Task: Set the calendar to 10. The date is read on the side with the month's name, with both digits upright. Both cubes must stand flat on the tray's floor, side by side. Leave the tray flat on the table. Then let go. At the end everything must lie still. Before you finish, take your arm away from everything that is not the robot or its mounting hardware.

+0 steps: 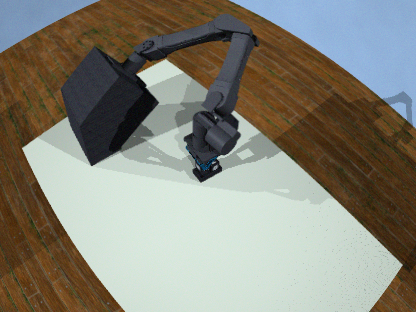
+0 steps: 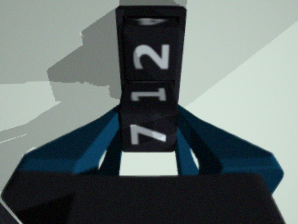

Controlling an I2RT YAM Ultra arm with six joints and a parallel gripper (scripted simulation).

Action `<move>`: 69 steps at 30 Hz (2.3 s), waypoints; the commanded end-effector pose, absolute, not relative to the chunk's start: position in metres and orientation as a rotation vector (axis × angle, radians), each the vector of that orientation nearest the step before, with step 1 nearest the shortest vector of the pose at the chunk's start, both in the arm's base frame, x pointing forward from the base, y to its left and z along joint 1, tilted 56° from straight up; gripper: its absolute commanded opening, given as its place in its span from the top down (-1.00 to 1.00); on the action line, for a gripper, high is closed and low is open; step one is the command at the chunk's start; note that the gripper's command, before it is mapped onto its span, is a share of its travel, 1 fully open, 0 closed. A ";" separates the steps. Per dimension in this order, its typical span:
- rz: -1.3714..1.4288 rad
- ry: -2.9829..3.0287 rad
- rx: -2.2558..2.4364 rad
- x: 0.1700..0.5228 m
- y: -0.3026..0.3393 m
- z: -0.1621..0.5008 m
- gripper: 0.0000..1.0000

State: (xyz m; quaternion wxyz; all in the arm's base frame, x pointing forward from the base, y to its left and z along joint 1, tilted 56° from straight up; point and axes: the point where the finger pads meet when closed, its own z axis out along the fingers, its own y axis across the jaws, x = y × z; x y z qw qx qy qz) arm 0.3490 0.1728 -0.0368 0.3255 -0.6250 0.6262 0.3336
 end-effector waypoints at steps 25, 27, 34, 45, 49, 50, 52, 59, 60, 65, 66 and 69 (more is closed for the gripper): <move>0.865 1.646 -1.621 0.353 0.182 -0.042 0.45; 0.865 1.646 -1.621 0.353 0.182 -0.042 0.45; 0.865 1.646 -1.621 0.353 0.182 -0.042 0.45; 0.865 1.646 -1.621 0.353 0.182 -0.042 0.45; 0.865 1.646 -1.621 0.353 0.182 -0.042 0.45; 0.865 1.646 -1.621 0.353 0.182 -0.042 0.45; 0.865 1.646 -1.621 0.353 0.182 -0.042 0.45; 0.866 1.646 -1.621 0.352 0.181 -0.042 0.45; 0.866 1.646 -1.621 0.352 0.181 -0.042 0.45; 0.866 1.646 -1.621 0.352 0.181 -0.043 0.45; 0.866 1.646 -1.621 0.352 0.181 -0.043 0.45; 0.866 1.646 -1.621 0.352 0.181 -0.043 0.45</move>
